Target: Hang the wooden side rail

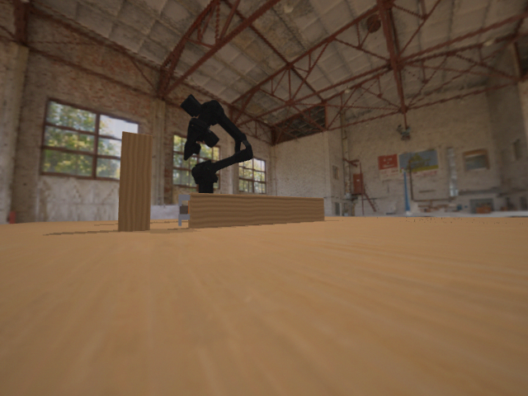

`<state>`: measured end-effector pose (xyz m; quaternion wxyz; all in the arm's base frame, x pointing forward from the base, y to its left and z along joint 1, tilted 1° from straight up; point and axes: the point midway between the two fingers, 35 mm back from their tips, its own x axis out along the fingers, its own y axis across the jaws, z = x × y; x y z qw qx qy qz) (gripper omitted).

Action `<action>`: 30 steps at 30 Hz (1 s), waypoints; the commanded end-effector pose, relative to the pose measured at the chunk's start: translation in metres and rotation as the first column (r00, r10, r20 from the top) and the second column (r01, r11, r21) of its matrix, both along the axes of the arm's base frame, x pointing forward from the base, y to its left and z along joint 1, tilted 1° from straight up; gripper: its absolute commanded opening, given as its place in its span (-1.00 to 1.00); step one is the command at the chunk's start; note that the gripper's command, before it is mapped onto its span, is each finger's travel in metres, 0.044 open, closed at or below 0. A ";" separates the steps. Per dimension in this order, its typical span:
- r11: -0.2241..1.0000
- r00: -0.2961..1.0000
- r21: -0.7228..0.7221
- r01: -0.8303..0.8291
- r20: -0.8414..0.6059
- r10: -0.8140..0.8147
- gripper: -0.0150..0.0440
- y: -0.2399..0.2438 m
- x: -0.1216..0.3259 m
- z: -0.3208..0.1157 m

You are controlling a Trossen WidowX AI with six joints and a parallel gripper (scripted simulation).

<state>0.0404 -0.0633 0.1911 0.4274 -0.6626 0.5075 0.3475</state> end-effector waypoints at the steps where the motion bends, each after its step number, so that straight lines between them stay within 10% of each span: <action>1: 0.994 0.997 -0.110 0.020 0.076 -0.011 1.00 0.010 -0.006 0.010; 12: 0.883 0.893 -0.143 -0.448 -0.025 0.449 1.00 -0.072 0.122 -0.034; 30: 0.558 0.597 -0.258 -0.789 -0.101 0.796 1.00 -0.041 0.238 -0.111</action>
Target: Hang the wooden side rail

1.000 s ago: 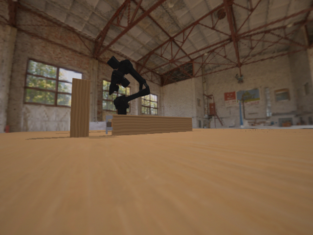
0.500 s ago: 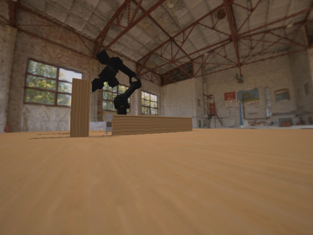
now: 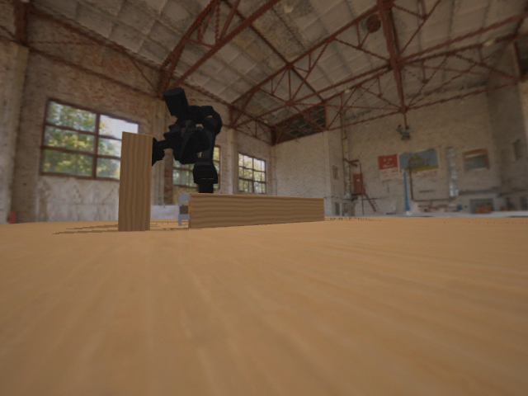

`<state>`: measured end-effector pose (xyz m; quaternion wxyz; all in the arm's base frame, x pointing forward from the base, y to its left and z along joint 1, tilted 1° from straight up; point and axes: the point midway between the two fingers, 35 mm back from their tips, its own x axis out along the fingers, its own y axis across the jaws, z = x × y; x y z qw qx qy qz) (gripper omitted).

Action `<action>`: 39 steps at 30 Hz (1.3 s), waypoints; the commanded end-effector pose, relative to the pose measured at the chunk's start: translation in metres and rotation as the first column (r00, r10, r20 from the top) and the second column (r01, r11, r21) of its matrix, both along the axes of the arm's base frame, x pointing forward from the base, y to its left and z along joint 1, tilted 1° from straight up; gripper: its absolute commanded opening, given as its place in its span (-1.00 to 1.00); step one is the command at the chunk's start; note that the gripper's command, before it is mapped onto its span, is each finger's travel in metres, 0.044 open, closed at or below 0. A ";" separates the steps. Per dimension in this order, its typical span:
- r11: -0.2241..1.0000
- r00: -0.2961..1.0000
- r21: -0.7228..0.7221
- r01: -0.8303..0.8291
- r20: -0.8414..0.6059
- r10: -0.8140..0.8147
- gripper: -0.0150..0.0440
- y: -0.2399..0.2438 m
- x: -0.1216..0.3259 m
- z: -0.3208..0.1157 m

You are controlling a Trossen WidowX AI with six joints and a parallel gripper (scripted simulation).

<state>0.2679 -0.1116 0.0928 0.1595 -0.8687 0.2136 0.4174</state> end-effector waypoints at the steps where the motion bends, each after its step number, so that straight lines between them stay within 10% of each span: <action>1: 0.998 0.998 -0.026 -0.059 0.000 0.059 1.00 0.008 0.010 -0.012; 22: 0.998 0.998 -0.017 -0.055 0.004 0.055 1.00 0.010 0.010 -0.012; 26: 0.979 0.986 0.139 0.152 0.053 -0.161 1.00 0.022 0.013 -0.014; 39: 0.289 0.405 0.658 0.696 -0.027 -0.914 1.00 0.031 0.022 -0.022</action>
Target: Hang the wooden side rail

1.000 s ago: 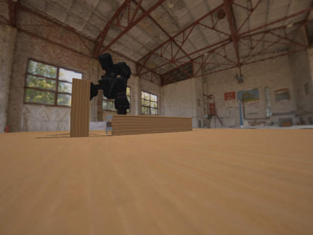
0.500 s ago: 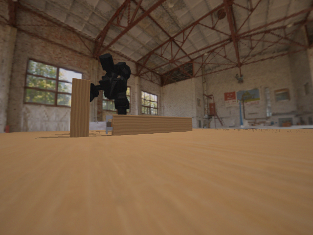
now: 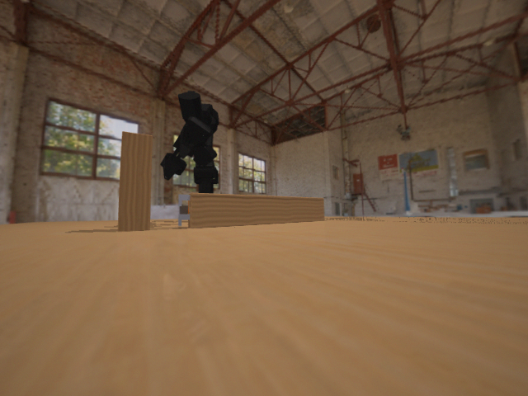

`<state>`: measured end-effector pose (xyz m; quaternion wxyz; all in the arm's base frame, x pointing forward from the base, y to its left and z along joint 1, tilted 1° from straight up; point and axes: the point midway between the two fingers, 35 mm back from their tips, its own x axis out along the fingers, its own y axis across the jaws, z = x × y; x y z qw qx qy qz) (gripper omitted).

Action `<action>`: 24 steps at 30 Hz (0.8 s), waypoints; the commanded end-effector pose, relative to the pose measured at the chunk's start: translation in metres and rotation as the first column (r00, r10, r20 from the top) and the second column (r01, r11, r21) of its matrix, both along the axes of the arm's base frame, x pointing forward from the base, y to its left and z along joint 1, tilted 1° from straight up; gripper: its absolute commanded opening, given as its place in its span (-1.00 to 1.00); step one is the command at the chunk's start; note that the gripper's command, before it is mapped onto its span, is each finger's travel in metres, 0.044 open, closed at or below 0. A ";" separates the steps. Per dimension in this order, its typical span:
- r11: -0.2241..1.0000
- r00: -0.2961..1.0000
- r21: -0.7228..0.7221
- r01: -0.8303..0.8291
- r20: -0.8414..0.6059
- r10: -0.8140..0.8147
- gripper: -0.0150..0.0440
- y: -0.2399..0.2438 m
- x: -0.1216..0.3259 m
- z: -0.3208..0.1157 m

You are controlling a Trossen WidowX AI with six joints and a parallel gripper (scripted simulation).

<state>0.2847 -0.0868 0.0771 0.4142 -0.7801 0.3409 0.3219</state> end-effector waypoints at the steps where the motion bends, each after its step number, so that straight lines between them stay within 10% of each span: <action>1: 0.749 0.777 0.370 0.550 0.102 -0.621 1.00 0.007 0.006 -0.007; 24: -0.053 0.024 0.829 0.557 -0.080 -0.997 1.00 0.021 0.014 -0.008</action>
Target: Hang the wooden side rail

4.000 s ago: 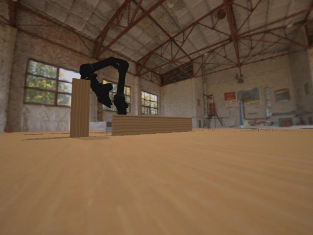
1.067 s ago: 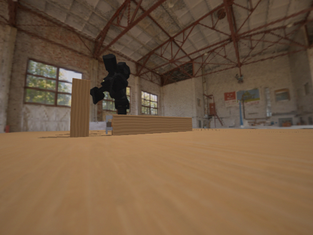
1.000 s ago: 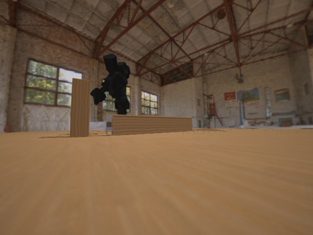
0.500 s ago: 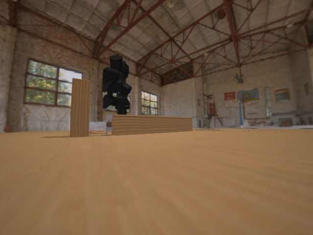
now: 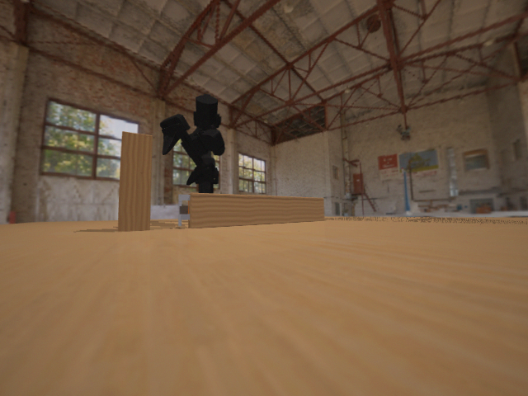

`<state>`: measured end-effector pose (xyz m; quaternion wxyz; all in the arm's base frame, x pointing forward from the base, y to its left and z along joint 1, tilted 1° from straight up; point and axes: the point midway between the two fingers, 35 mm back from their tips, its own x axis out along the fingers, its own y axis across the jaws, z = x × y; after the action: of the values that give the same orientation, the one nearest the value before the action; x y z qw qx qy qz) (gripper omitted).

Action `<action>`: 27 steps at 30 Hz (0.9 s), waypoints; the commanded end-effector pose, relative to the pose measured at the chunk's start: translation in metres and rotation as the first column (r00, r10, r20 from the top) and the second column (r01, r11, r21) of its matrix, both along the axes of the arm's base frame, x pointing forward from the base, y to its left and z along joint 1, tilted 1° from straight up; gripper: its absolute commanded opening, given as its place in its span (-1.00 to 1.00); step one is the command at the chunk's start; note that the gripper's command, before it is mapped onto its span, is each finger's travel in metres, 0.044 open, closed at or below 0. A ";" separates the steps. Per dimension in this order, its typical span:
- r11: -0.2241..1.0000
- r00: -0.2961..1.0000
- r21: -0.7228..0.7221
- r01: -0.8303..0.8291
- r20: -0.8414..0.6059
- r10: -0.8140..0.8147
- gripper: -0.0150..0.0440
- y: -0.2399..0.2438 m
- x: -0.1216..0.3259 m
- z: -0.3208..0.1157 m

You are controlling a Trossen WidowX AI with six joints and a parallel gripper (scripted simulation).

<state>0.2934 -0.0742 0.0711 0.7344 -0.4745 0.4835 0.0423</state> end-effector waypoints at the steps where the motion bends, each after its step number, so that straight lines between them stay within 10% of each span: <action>1: 0.783 0.766 0.377 0.495 0.237 -0.598 1.00 0.009 0.006 -0.002; 27: 0.134 0.041 0.890 0.436 0.129 -0.991 1.00 0.022 0.010 0.000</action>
<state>0.3005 -0.0582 0.0704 0.8723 0.0023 0.3806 -0.3070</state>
